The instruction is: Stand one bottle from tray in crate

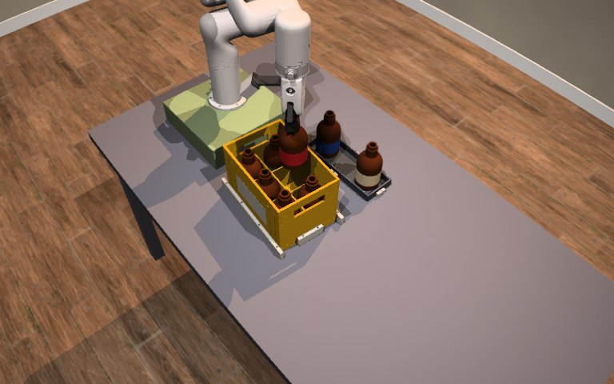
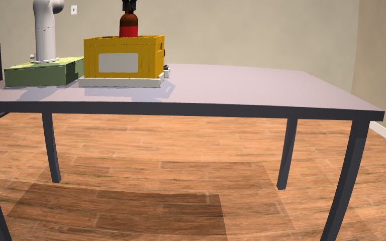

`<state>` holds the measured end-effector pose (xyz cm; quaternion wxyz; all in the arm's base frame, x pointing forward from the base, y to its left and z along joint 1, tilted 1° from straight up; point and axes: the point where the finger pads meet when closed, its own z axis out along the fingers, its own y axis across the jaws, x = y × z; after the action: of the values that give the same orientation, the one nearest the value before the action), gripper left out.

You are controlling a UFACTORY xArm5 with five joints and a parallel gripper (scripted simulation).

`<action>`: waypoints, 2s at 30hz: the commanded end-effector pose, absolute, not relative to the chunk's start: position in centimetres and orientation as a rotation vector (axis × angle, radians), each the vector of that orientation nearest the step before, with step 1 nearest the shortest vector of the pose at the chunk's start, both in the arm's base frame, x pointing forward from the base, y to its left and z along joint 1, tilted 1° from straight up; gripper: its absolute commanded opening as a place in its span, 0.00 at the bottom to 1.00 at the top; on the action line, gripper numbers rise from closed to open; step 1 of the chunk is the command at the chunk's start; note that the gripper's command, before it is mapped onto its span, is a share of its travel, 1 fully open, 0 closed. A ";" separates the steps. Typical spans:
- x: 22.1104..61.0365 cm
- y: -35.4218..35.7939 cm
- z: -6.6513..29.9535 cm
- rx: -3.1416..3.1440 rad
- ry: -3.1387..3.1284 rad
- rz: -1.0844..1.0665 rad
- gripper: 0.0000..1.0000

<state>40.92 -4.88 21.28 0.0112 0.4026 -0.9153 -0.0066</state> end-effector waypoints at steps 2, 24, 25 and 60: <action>41.0 -4.9 21.4 1.257 -2.859 -0.017 0.00; 41.0 -4.9 19.9 1.257 -2.859 -0.017 0.00; 41.0 -4.9 19.9 1.257 -2.859 -0.017 0.00; 41.0 -4.9 17.4 1.257 -2.859 -0.017 0.00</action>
<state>40.83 -4.85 17.32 0.0112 0.4026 -0.9153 -0.0066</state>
